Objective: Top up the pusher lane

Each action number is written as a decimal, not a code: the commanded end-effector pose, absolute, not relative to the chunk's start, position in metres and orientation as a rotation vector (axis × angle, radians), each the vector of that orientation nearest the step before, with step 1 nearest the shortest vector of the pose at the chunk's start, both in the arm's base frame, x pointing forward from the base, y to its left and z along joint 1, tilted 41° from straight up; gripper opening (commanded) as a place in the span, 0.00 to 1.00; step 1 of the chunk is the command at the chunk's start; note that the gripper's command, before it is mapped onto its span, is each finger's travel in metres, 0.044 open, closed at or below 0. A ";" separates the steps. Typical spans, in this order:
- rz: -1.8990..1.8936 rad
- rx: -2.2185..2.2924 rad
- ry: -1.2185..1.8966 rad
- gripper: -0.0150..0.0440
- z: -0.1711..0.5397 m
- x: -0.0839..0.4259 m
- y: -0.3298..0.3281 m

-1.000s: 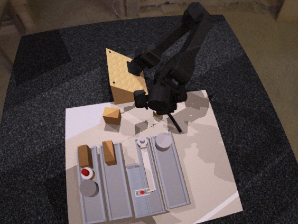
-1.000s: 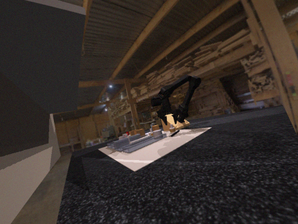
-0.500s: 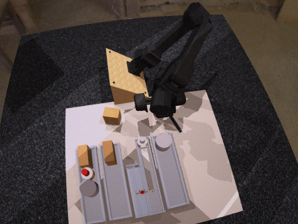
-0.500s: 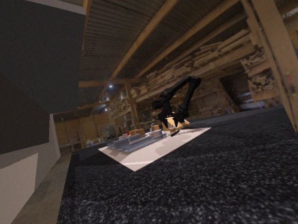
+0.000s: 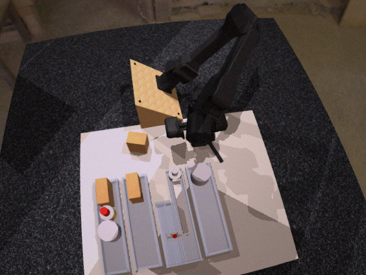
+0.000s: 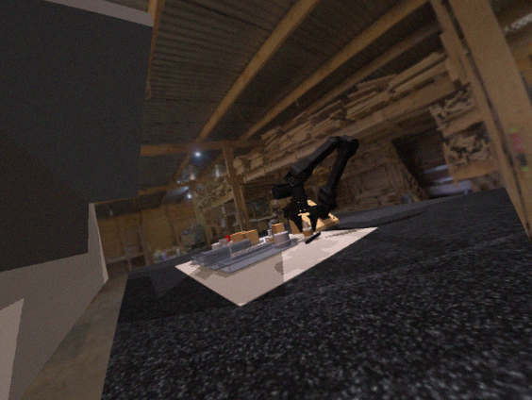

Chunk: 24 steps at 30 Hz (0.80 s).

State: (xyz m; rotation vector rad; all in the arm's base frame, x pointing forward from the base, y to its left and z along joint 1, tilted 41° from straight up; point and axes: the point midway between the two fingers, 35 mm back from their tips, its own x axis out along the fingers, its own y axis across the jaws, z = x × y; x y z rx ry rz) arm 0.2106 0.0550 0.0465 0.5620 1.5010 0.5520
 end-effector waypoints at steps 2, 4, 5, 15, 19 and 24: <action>0.552 0.569 1.502 0.60 0.046 0.210 0.056; 0.552 0.569 1.502 0.51 0.046 0.210 0.056; 0.552 0.569 1.502 0.50 0.046 0.210 0.056; 0.549 0.567 1.502 0.25 0.054 0.214 0.048; 0.545 0.564 1.503 0.25 0.068 0.218 0.035; 0.543 0.563 1.504 0.25 0.087 0.221 0.019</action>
